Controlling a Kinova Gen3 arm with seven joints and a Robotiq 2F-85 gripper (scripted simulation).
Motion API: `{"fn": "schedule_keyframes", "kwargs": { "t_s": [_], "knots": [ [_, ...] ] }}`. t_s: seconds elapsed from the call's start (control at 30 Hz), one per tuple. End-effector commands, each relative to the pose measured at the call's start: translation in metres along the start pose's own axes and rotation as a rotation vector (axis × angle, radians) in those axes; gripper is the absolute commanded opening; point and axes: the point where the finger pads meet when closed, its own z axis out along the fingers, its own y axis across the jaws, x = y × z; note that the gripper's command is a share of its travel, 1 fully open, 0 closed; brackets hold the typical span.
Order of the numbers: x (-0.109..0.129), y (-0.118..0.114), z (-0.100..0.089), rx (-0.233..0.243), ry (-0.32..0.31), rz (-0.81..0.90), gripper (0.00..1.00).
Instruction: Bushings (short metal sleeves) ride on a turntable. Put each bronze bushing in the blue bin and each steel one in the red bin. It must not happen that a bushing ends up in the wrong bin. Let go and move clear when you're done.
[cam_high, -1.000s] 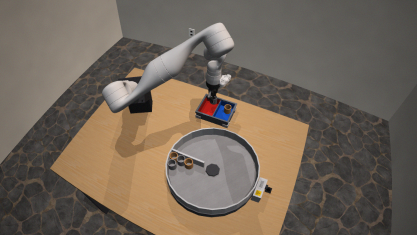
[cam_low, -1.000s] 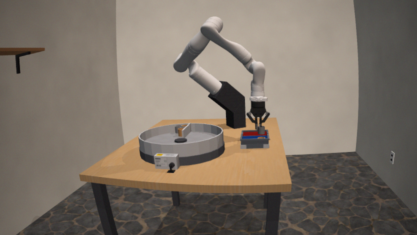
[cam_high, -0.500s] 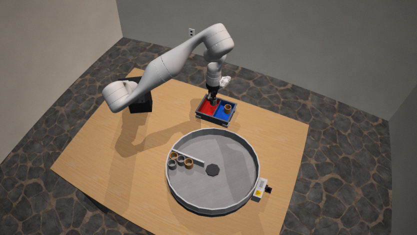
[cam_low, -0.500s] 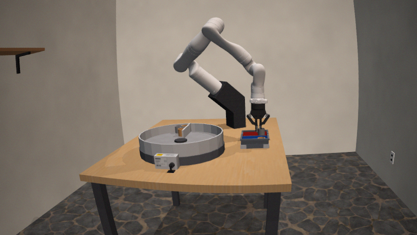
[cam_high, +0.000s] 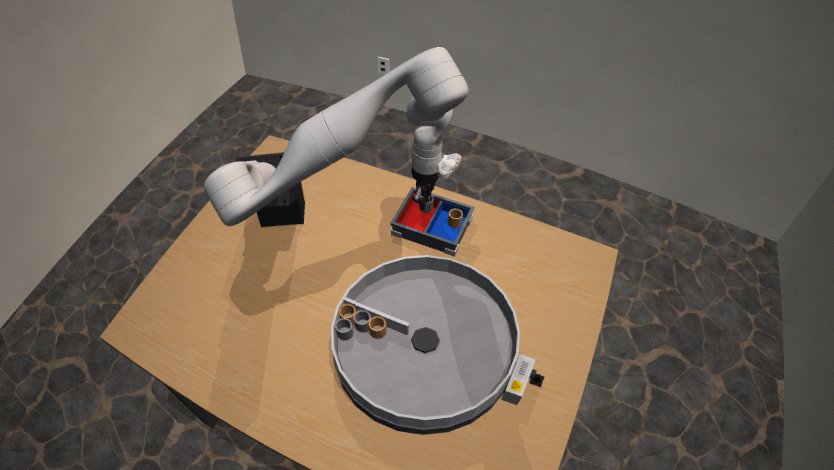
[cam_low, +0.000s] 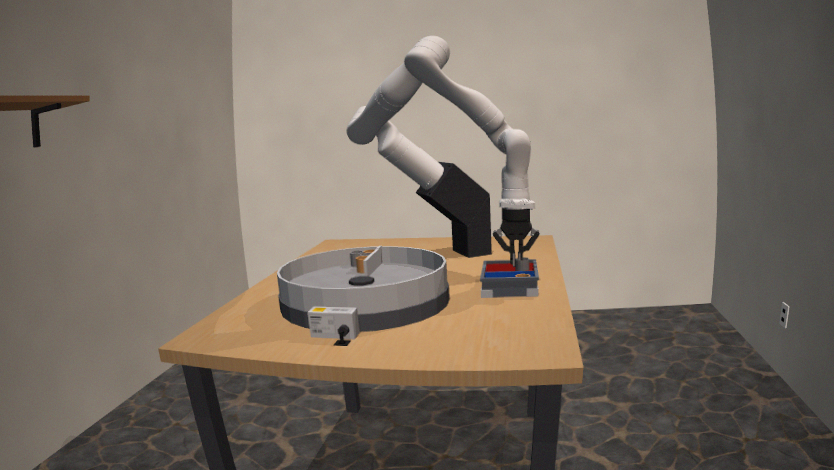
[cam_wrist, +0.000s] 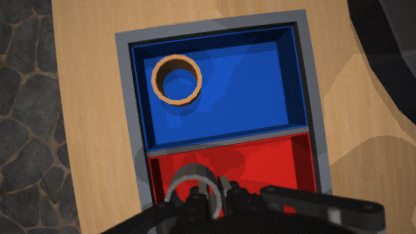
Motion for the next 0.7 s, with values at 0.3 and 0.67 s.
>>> {"fn": "schedule_keyframes", "kwargs": {
  "t_s": [0.3,0.67],
  "knots": [
    [0.004,-0.004,0.009,0.009,0.008,0.005,0.0],
    [0.002,-0.002,0.013,0.005,0.005,0.003,0.0]
  ]
}}
